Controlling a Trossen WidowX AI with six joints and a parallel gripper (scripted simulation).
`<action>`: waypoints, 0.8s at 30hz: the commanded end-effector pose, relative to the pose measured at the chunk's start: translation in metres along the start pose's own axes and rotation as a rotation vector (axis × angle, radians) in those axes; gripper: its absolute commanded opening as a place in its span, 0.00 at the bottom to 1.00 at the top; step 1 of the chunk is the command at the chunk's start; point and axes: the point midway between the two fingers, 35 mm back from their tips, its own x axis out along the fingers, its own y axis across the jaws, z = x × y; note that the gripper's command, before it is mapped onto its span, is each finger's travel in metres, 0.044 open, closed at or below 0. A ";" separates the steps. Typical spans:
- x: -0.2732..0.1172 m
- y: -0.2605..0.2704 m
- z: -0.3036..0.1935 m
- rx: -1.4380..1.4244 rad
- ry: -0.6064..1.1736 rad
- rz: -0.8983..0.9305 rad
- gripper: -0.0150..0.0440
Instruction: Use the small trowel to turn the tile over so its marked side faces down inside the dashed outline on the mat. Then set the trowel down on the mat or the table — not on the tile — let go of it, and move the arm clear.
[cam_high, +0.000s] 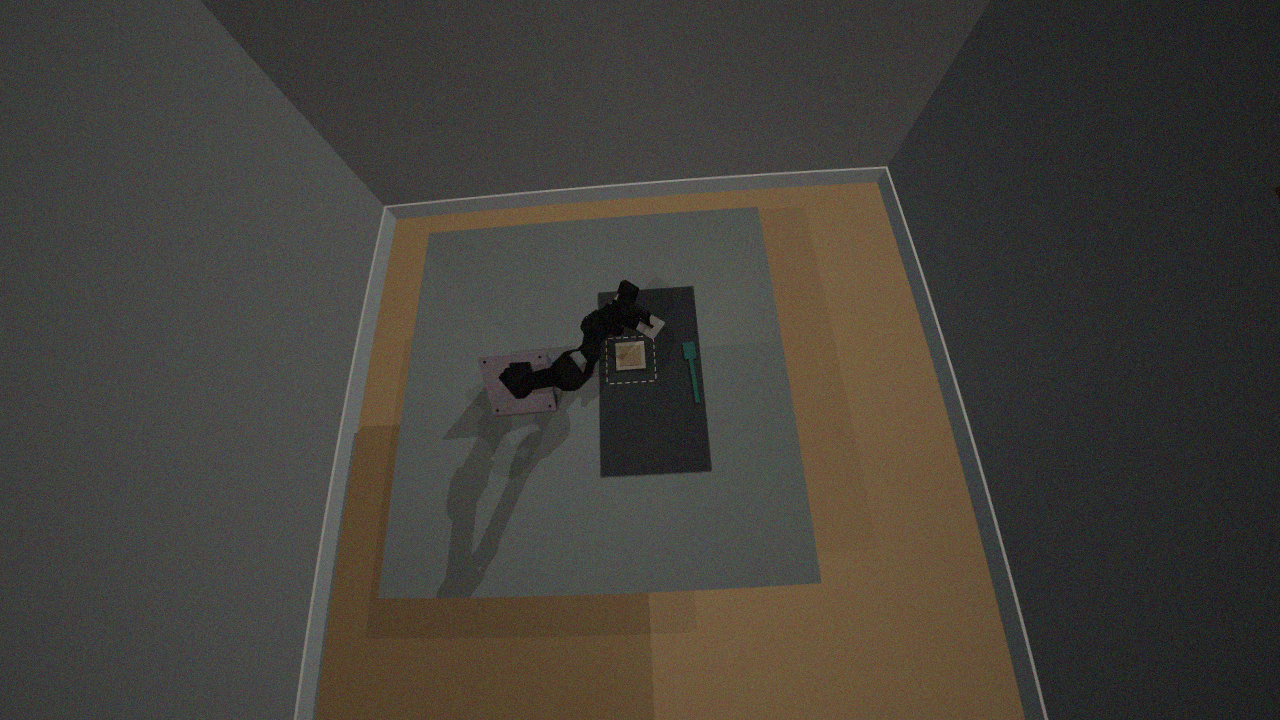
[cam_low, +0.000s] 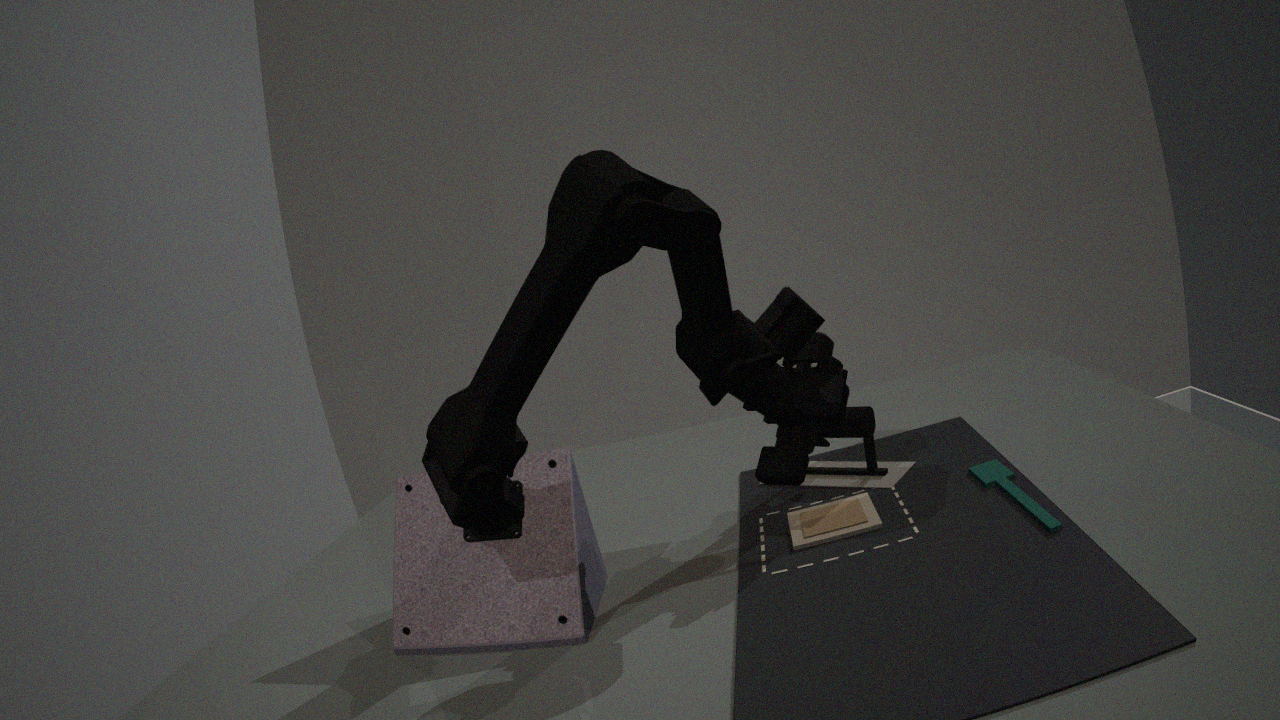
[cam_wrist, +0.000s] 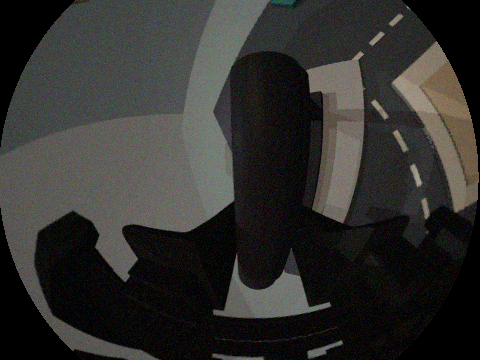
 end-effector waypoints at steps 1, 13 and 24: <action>0.001 0.001 0.000 0.001 0.006 0.009 0.65; 0.000 0.001 0.000 0.001 0.006 0.009 0.76; -0.039 0.002 0.001 0.002 0.004 0.006 0.76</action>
